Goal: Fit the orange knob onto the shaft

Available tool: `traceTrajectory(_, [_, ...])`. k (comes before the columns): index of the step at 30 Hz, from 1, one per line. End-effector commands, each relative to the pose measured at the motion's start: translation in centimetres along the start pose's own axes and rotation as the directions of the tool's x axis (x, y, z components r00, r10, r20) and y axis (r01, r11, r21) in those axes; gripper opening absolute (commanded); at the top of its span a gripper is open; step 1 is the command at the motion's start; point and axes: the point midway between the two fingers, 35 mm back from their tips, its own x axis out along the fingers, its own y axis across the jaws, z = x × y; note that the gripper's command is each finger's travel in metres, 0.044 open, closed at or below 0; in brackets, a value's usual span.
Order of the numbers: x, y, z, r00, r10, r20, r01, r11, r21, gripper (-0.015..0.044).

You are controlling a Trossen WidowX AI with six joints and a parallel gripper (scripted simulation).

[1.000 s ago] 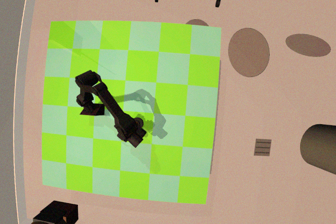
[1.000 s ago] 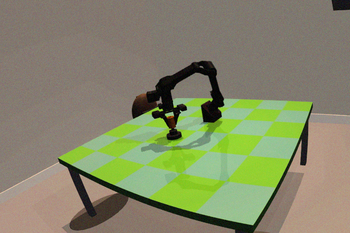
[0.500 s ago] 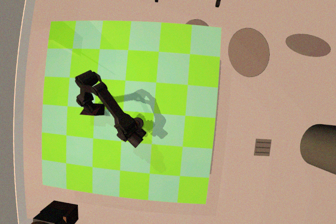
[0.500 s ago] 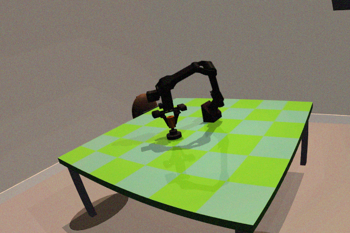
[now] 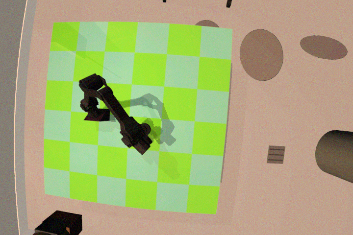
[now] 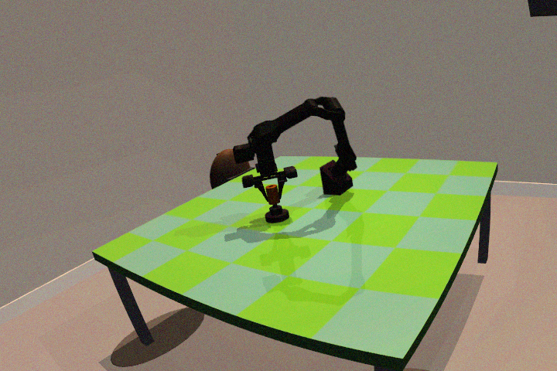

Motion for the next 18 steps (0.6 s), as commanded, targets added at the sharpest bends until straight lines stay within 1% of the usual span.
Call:
traceTrajectory(1, [0.02, 0.05, -0.16, 1.000, 0.003, -0.007, -0.003, 1.000, 0.004, 0.0000])
traceTrajectory(13, [-0.44, 0.08, -0.22, 1.000, 0.003, -0.007, -0.003, 1.000, 0.013, 0.0000])
traceTrajectory(15, [-0.45, 0.08, -0.22, 1.000, 0.003, -0.007, -0.002, 0.998, 0.058, 0.0000])
traceTrajectory(18, [-0.44, 0.11, -0.16, 1.000, 0.003, -0.007, -0.002, 0.985, 0.171, 0.0000])
